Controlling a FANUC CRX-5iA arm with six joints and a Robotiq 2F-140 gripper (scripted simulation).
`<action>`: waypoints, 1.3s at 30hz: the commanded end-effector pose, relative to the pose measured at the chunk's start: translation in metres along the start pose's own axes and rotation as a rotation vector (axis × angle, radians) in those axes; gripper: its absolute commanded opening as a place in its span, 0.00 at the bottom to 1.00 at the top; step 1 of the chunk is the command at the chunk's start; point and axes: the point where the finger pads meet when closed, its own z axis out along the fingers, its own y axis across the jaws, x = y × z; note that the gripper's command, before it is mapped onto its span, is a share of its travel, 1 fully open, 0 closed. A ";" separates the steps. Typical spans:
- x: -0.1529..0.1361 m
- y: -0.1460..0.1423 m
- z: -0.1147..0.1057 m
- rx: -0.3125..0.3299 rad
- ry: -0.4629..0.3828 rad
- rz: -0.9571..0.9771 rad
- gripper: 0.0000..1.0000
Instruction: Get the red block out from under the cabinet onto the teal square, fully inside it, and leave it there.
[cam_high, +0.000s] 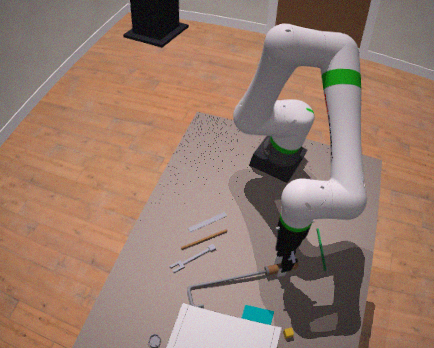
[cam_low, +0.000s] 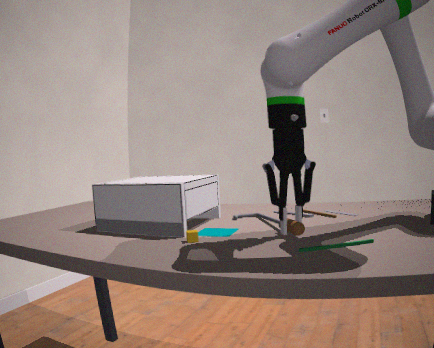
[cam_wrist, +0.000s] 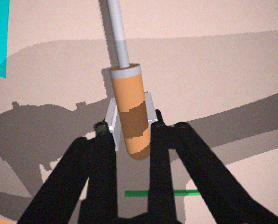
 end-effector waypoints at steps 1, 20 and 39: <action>0.004 0.005 0.000 0.001 0.000 -0.040 0.00; 0.029 0.042 0.000 0.001 0.000 -0.327 0.00; 0.059 0.084 0.000 0.001 0.000 -0.661 0.00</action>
